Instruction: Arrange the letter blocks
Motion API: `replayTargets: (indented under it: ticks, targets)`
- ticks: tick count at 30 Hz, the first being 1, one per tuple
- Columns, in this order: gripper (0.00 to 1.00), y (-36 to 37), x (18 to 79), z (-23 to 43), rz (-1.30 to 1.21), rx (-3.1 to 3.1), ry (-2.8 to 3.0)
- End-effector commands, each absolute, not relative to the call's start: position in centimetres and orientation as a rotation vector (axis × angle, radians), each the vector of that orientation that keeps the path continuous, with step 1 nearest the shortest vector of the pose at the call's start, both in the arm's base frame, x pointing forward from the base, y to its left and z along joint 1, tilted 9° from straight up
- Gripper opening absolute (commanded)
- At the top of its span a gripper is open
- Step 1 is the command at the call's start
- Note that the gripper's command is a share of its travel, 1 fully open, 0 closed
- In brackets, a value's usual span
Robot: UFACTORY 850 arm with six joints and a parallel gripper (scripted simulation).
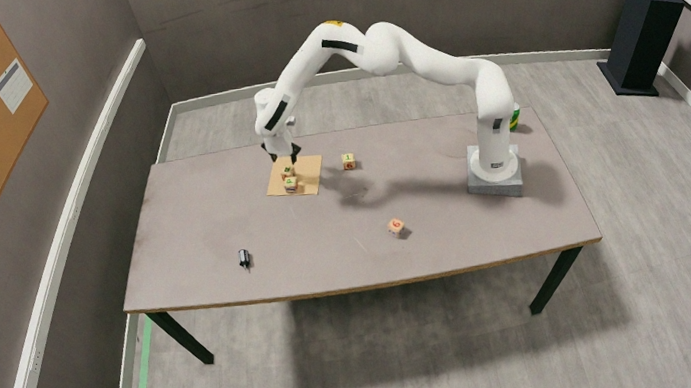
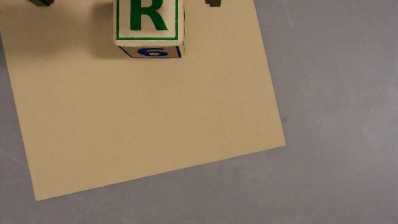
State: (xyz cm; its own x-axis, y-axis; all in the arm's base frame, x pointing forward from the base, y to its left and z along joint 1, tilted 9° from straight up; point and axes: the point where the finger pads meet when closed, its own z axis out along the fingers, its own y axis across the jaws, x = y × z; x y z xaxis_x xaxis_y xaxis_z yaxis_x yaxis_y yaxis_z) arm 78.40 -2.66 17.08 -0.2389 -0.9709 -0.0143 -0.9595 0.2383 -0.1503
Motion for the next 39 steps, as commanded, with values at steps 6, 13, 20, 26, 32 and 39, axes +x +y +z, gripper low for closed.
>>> replayTargets:
  ticks: [6, 13, 20, 26, 32, 39]
  targets:
    - [0.84, -2.7, 78.7, 16.2, -0.17, -1.868, 2.386]
    - [0.84, -2.7, 78.8, 15.2, -0.17, -1.868, 2.386]
    - [0.84, -2.7, 78.9, 14.6, -0.17, -1.868, 2.386]
    - [0.84, -2.7, 79.0, 14.2, -0.17, -1.868, 2.386]
    - [0.84, -2.7, 79.0, 14.0, -0.17, -1.868, 2.386]
    - [0.84, -2.7, 79.0, 14.0, -0.17, -1.868, 2.386]
